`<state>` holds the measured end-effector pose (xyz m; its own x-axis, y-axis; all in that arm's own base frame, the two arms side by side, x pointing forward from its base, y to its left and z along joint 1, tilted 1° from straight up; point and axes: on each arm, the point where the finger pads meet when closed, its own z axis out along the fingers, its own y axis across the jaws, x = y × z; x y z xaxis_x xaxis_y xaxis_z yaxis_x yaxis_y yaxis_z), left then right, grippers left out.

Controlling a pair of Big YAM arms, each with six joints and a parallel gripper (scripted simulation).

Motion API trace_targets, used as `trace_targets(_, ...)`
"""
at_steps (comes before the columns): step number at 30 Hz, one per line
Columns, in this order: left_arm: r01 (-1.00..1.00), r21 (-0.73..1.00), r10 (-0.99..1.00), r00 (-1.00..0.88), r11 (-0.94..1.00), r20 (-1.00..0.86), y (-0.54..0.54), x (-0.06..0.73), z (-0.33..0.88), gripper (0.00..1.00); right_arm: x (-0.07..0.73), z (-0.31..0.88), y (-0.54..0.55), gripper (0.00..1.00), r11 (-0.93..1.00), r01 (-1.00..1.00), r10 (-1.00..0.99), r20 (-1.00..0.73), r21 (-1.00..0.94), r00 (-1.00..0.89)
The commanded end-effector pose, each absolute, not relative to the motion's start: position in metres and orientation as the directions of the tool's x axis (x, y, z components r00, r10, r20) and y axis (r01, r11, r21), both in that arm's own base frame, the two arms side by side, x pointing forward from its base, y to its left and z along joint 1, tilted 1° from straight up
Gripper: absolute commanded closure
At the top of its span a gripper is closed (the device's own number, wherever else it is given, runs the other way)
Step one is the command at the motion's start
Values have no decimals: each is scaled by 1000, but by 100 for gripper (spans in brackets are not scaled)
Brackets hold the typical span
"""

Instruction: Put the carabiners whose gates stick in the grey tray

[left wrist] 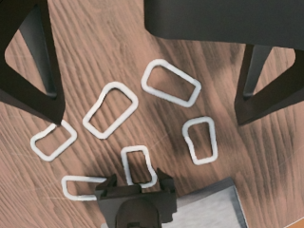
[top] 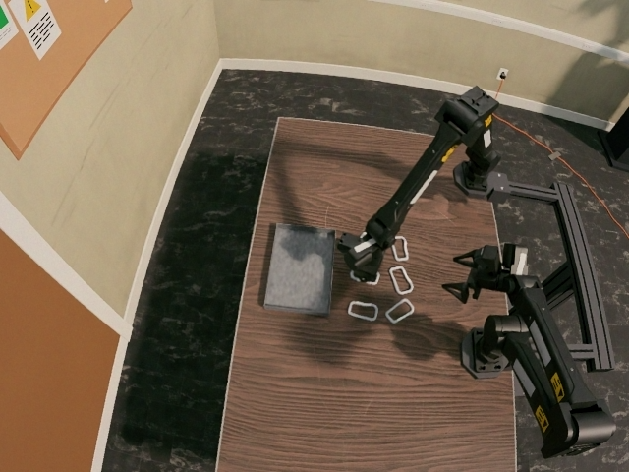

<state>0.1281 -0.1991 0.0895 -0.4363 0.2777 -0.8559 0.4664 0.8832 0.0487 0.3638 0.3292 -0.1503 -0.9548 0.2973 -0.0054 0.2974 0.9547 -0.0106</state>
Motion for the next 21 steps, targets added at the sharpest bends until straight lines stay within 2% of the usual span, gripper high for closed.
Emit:
trace_targets(1,463,3,233,-440,886,-867,-211,126,109,0,373,-153,342,21,953,303,303,-20,12,-953)
trace_targets(21,463,3,233,-440,886,-867,-211,126,109,0,376,-168,344,21,953,302,302,-21,13,-953)
